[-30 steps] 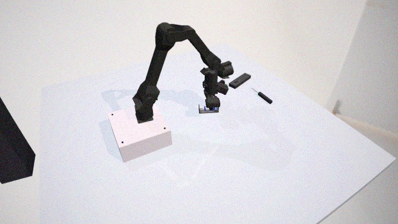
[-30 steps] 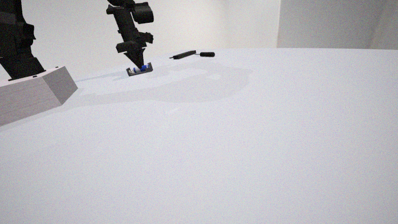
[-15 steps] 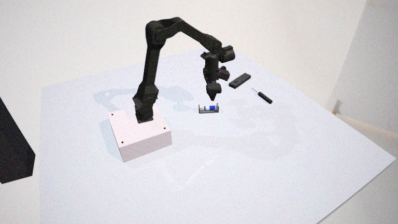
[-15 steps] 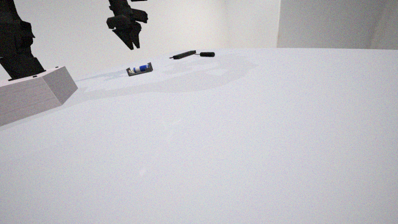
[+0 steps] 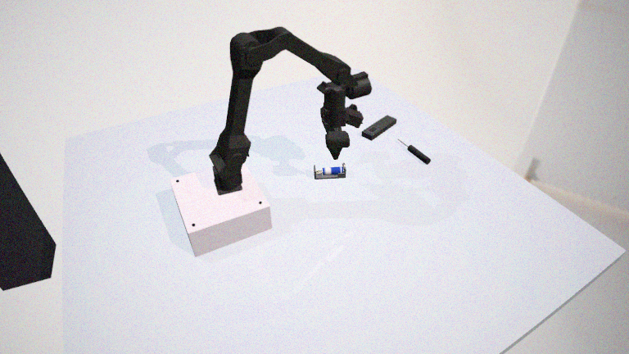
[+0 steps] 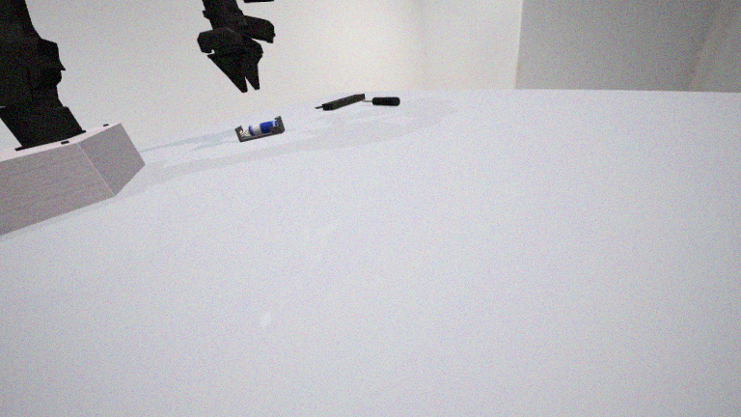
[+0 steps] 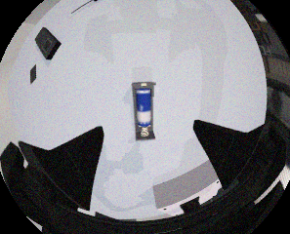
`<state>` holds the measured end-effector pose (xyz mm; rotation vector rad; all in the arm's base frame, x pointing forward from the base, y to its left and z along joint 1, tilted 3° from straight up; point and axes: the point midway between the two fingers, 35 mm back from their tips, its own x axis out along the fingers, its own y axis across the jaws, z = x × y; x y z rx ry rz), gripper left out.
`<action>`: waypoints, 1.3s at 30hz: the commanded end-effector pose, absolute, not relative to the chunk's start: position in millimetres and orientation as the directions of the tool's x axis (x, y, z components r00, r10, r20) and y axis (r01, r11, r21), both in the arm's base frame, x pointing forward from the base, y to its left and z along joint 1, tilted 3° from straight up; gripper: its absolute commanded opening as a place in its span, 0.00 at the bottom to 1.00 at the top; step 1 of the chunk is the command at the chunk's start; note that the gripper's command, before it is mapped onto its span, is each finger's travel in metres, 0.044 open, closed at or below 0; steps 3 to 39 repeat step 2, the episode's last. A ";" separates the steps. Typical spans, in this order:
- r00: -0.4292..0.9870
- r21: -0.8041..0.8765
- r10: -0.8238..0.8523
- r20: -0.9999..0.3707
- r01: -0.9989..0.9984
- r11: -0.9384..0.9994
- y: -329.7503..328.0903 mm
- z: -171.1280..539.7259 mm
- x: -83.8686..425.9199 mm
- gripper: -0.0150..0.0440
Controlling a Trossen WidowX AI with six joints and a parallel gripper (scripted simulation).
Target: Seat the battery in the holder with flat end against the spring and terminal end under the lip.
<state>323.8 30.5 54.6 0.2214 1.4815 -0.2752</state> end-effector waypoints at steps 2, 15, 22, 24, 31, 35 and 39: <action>0.067 -0.022 -0.046 -0.997 0.320 0.947 30.6 55.0 323.7 1.00; 0.067 -0.022 -0.046 -0.997 0.320 0.947 30.6 55.0 323.7 1.00; 0.067 -0.022 -0.046 -0.997 0.320 0.947 30.6 55.0 323.7 1.00; 0.067 -0.022 -0.046 -0.997 0.320 0.947 30.6 55.0 323.7 1.00; 0.067 -0.022 -0.046 -0.997 0.320 0.947 30.6 55.0 323.7 1.00; 0.067 -0.022 -0.046 -0.997 0.320 0.947 30.6 55.0 323.7 1.00; 0.067 -0.022 -0.046 -0.997 0.320 0.947 30.6 55.0 323.7 1.00</action>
